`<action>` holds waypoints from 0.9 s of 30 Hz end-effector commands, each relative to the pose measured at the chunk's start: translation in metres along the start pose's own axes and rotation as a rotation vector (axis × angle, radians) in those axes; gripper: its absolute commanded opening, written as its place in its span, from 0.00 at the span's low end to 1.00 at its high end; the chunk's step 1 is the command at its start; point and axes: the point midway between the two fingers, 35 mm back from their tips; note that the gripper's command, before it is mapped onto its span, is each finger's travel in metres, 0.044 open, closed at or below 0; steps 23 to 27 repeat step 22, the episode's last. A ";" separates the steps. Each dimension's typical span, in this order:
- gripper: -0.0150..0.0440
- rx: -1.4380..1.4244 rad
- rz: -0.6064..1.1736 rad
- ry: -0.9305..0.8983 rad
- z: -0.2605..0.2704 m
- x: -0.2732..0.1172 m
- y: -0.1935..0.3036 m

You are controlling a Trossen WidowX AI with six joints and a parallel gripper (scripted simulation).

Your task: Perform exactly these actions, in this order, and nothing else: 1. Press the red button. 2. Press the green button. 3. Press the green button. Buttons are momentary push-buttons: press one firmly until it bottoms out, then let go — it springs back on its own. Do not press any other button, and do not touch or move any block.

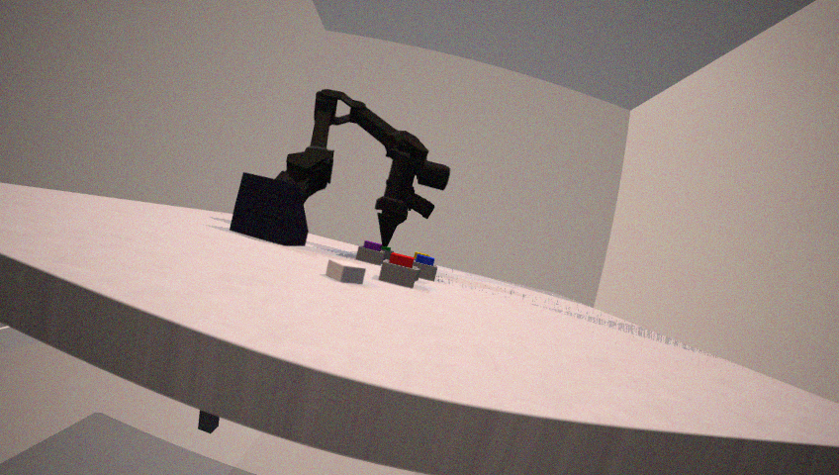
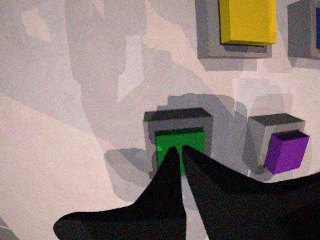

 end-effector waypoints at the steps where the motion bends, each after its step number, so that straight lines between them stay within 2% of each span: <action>1: 0.29 0.002 0.002 0.003 -0.001 -0.007 0.000; 4: 0.29 0.009 0.007 0.006 -0.002 -0.030 0.001; 7: 0.29 0.010 0.008 0.006 -0.002 -0.032 0.002; 17: 0.73 0.008 0.006 0.007 0.046 -0.089 -0.036; 21: 0.91 0.008 0.006 0.007 0.049 -0.093 -0.038; 27: 0.91 0.008 0.006 0.007 0.049 -0.093 -0.038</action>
Point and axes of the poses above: the point midway between the two fingers, 35 mm back from their tips, its own x axis out along the fingers, its own z axis across the jaws, y = z × x, and after that the axes turned 10 degrees about x, right-handed
